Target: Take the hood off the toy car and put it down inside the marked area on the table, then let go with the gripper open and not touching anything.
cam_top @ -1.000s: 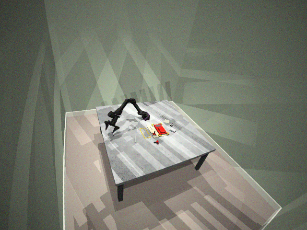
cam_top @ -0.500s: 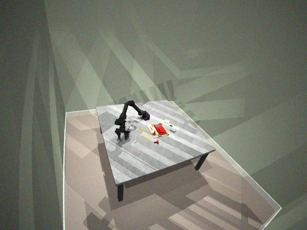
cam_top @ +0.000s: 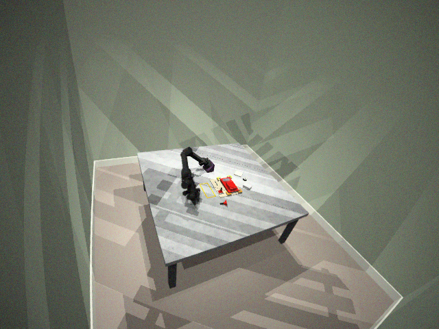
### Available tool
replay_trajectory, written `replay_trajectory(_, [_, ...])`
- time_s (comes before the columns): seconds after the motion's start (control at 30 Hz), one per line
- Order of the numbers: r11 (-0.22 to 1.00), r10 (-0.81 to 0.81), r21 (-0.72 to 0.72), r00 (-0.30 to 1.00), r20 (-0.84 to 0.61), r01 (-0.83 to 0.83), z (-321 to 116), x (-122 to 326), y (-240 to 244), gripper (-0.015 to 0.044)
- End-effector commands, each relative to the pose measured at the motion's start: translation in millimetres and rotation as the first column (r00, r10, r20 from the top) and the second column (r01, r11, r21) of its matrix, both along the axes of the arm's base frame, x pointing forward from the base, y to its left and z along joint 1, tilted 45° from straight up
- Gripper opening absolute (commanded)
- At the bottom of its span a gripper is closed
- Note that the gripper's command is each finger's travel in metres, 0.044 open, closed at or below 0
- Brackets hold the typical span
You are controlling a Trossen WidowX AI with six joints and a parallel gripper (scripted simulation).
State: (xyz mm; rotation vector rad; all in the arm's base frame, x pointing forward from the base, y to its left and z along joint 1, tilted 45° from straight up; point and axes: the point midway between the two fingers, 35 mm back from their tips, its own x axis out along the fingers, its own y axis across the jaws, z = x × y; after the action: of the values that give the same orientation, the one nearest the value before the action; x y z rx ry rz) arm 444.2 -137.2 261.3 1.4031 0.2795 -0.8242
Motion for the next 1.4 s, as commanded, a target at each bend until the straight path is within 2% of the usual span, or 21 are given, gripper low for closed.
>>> replay_trajectory(0.0, [0.992, 0.109, -0.043, 0.982, -0.153, -0.117, -32, 9, 40, 0.0440])
replay_trajectory(0.2, [0.948, 0.253, -0.089, 0.890, -0.378, -0.307, -78, 10, 97, 0.0440])
replay_trajectory(0.37, [0.871, 0.343, -0.107, 0.751, -0.565, -0.479, -117, 0, 146, 0.0440])
replay_trajectory(0.57, [0.728, 0.386, -0.098, 0.524, -0.760, -0.679, -158, -24, 200, 0.0440])
replay_trajectory(0.77, [0.493, 0.320, -0.035, 0.218, -0.922, -0.869, -195, -60, 253, 0.0440])
replay_trajectory(0.9, [0.312, 0.201, 0.043, 0.022, -0.979, -0.949, -214, -88, 283, 0.0440])
replay_trajectory(1.07, [0.092, -0.010, 0.168, -0.169, -0.985, -0.982, -232, -119, 315, 0.0440])
replay_trajectory(1.37, [0.065, -0.041, 0.186, -0.189, -0.981, -0.980, -234, -122, 318, 0.0440])
